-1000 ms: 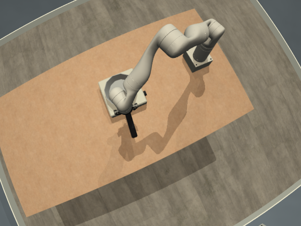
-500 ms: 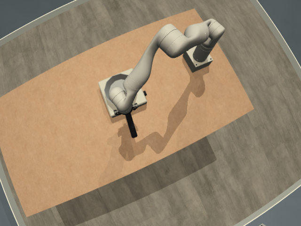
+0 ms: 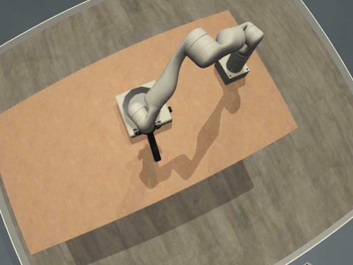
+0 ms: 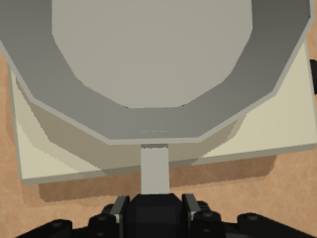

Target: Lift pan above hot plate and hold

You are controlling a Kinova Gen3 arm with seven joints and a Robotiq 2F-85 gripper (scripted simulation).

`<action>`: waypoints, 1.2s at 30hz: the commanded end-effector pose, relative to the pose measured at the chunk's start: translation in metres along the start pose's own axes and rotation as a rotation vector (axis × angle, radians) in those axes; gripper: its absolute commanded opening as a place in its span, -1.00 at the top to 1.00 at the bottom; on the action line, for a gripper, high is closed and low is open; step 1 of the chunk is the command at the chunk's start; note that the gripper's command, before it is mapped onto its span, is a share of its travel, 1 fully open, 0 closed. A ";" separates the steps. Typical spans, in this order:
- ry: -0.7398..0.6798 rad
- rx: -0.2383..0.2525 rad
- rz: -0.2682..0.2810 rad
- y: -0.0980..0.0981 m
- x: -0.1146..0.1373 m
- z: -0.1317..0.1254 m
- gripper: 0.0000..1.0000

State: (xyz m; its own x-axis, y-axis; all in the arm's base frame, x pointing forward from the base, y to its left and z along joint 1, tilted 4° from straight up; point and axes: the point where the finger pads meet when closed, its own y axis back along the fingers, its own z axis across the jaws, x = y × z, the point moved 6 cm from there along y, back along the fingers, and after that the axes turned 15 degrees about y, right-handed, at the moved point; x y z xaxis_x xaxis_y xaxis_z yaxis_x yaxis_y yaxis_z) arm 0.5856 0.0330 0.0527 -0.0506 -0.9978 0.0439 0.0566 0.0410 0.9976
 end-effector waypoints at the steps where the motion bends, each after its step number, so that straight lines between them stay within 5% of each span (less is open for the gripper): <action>1: -0.013 0.001 -0.007 0.006 -0.001 -0.001 1.00; 36: -0.013 0.002 -0.007 0.032 -0.001 0.000 1.00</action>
State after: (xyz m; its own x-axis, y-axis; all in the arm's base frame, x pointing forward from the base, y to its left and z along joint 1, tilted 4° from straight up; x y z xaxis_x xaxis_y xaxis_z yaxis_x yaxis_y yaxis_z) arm 0.5862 0.0337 0.0774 -0.0517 -0.9978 0.0422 0.0579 0.0392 0.9976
